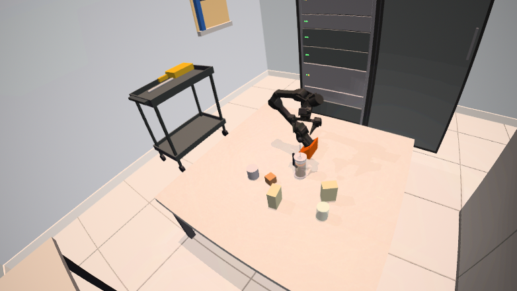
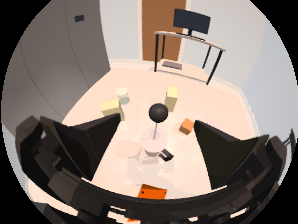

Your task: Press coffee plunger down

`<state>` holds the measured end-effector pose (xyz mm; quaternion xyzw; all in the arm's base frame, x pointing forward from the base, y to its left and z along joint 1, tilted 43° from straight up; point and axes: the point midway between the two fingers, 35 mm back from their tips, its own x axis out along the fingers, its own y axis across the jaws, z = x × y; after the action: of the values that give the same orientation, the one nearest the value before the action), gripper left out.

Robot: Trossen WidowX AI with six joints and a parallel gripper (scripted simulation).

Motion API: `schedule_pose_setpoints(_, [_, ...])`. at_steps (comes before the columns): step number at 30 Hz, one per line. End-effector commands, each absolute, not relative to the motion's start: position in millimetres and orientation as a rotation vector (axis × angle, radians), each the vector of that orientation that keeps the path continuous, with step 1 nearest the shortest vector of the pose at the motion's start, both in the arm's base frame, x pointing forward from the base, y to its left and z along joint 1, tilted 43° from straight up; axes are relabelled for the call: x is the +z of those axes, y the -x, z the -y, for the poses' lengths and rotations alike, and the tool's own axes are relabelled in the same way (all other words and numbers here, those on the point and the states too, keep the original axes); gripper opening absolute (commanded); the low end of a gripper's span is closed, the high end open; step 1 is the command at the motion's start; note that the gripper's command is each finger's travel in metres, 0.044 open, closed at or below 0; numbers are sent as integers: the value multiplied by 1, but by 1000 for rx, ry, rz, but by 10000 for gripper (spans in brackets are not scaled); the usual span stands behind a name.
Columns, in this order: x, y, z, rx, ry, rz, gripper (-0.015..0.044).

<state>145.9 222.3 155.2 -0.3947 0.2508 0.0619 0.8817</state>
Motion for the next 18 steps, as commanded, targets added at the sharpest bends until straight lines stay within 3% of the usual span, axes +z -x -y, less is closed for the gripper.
schedule_pose_setpoints(1, [153, -150, -220, 130, 819, -520, 440])
schedule_pose_setpoints(18, [140, -175, -218, 131, 818, -519, 440])
